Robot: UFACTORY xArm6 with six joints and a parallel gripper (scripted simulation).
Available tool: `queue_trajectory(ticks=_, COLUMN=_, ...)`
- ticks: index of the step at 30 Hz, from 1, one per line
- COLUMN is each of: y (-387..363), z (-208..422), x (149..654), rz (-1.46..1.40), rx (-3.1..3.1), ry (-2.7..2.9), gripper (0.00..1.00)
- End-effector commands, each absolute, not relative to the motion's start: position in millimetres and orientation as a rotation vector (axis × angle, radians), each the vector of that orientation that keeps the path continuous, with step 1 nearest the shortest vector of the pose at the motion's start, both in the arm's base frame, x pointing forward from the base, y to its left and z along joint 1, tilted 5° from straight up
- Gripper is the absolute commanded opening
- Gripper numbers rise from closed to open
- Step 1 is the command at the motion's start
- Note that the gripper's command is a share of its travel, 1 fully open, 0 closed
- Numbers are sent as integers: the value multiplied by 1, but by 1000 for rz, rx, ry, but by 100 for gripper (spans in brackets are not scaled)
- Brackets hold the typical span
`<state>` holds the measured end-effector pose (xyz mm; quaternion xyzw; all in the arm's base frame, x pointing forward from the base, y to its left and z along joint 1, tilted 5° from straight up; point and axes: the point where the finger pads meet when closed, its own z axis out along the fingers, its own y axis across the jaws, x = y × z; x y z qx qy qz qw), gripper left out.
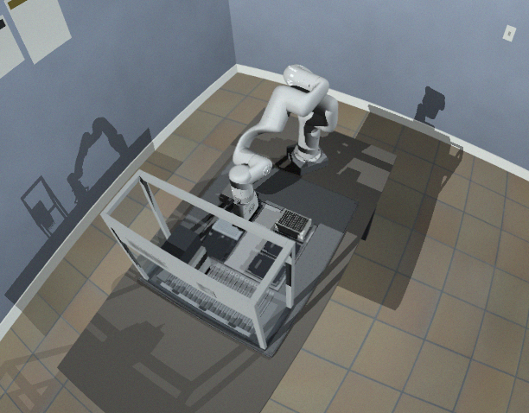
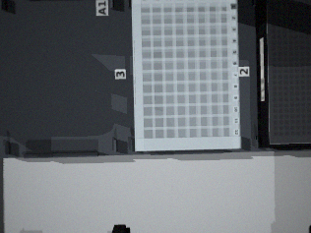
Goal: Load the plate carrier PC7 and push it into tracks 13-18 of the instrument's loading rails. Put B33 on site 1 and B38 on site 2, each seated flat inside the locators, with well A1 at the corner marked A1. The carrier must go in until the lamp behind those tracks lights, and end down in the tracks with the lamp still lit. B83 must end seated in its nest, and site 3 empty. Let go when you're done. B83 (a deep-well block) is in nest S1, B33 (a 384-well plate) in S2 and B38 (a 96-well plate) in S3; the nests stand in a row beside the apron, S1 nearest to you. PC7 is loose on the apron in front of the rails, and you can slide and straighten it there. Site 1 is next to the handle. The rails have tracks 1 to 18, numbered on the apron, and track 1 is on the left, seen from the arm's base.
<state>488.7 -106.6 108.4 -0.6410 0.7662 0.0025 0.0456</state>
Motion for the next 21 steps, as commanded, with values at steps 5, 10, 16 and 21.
queue_trajectory(ticks=5, y=-106, z=98, x=491, rz=3, rx=-1956, ry=2338, gripper=100)
queue_trajectory(ticks=10, y=-106, z=89, x=491, rz=3, rx=-1956, ry=2338, gripper=100)
queue_trajectory(ticks=16, y=-105, z=83, x=492, rz=3, rx=-1956, ry=2338, gripper=100)
queue_trajectory(ticks=21, y=-105, z=74, x=492, rz=3, rx=-1956, ry=2338, gripper=100)
